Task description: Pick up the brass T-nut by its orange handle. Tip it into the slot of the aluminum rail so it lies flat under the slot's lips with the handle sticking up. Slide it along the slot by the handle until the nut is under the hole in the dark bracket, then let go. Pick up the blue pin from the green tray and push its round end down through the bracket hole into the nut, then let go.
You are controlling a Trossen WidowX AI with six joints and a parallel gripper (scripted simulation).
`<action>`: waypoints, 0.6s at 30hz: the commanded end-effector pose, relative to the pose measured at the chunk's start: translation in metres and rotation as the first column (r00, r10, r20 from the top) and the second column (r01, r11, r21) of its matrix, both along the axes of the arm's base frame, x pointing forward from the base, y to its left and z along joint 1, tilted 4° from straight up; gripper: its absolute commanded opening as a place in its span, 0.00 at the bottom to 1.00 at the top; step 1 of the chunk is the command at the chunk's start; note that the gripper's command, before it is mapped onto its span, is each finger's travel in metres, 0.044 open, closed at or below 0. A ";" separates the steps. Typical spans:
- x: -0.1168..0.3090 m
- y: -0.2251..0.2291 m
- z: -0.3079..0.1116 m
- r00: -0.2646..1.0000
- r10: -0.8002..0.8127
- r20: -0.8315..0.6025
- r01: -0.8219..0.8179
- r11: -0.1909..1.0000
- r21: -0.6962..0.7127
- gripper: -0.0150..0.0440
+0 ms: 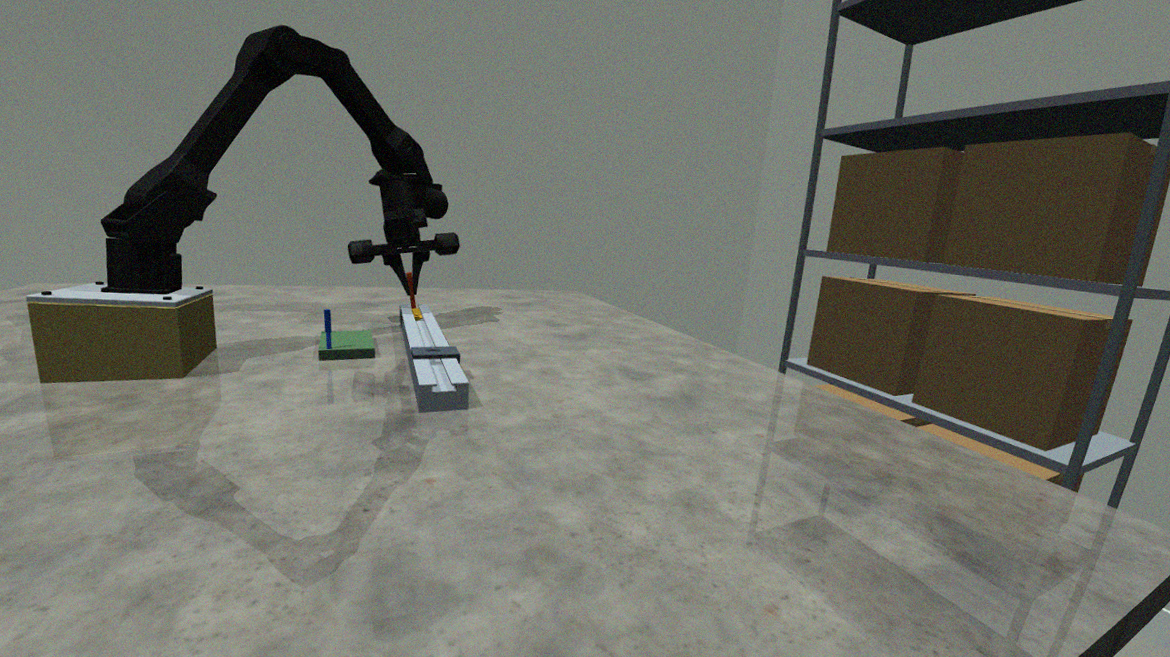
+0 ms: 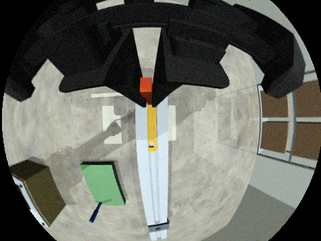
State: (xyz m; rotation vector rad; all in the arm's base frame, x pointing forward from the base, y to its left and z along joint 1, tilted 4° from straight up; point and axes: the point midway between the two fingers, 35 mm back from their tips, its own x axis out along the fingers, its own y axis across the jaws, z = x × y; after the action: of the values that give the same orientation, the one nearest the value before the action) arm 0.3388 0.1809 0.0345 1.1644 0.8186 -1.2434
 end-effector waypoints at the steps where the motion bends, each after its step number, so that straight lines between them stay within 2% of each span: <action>1: 0.002 0.002 0.001 1.000 0.004 -0.007 -0.004 1.000 0.006 0.00; 18: 0.004 0.002 0.001 0.999 0.006 -0.036 -0.006 1.000 0.007 0.00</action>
State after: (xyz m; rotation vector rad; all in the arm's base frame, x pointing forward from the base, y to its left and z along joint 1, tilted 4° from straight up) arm 0.3410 0.1807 0.0346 1.1460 0.8452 -1.2641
